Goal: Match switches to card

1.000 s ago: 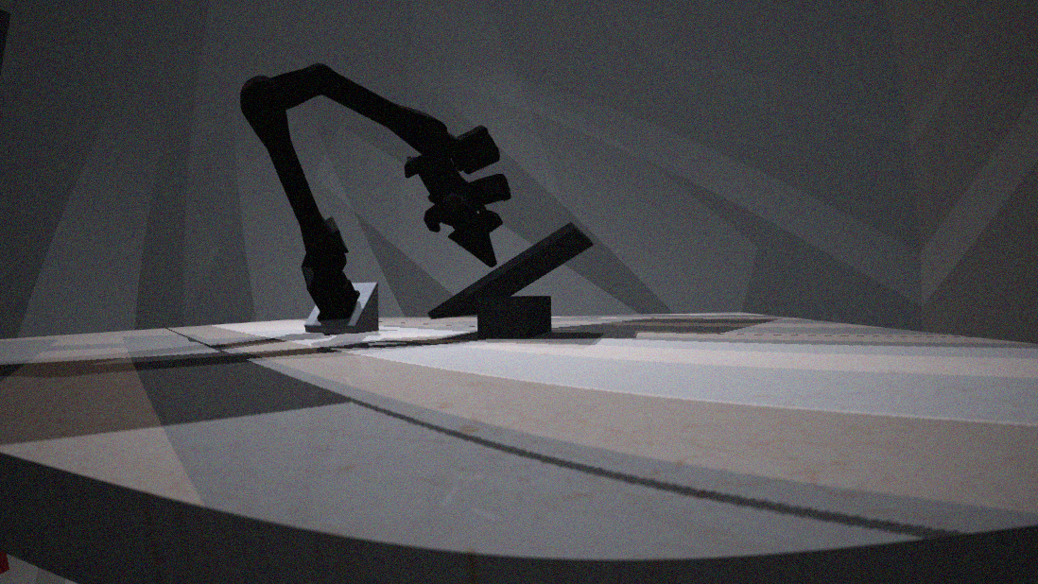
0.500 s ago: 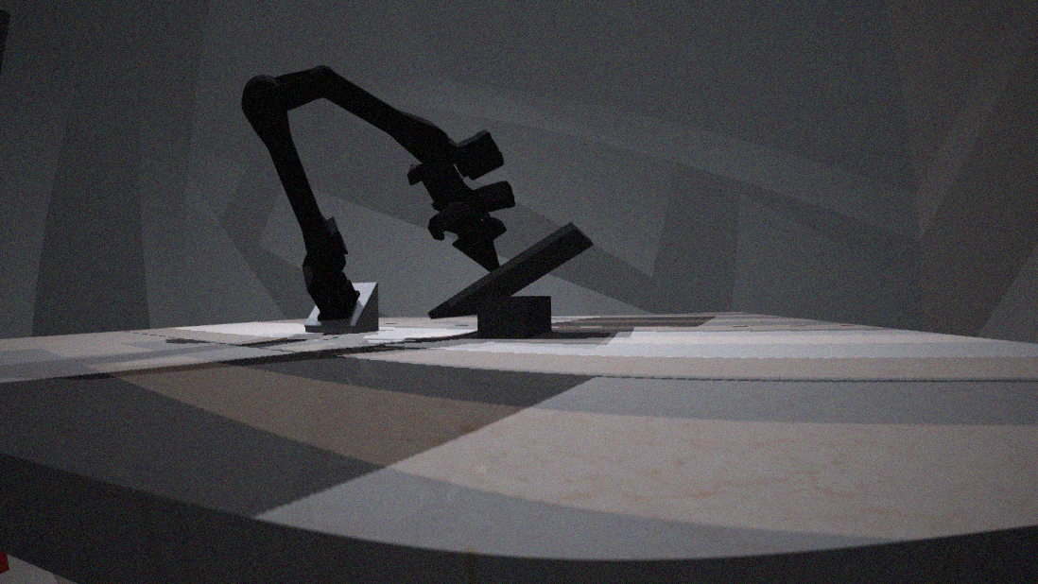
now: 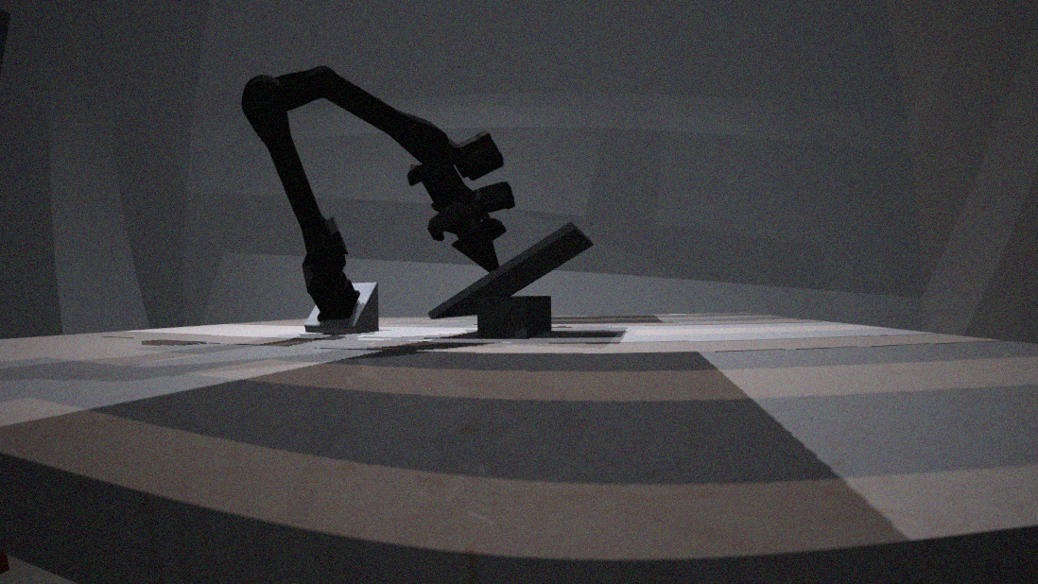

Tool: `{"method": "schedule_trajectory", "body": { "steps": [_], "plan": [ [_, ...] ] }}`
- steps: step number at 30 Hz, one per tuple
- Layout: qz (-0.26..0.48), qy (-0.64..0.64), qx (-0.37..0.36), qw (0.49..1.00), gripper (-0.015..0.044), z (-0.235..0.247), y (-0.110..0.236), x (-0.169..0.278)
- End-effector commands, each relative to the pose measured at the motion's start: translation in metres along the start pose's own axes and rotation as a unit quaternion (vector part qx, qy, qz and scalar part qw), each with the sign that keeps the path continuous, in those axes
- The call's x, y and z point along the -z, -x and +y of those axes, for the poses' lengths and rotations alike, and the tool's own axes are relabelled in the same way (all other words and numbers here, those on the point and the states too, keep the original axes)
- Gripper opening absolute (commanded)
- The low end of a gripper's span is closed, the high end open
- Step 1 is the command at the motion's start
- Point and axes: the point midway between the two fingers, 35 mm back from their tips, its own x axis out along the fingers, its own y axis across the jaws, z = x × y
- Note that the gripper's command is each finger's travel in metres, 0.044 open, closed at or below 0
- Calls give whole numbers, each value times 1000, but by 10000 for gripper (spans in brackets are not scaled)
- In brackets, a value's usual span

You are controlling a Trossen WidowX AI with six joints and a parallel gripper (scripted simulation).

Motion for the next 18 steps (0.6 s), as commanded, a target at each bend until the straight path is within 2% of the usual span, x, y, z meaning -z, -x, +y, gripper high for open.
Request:
{"method": "schedule_trajectory", "body": {
  "steps": [1,18],
  "plan": [
    [-1,1,0,1000,0,0,0,0],
    [-1,1,0,1000,0,0,-3,0]
  ]
}}
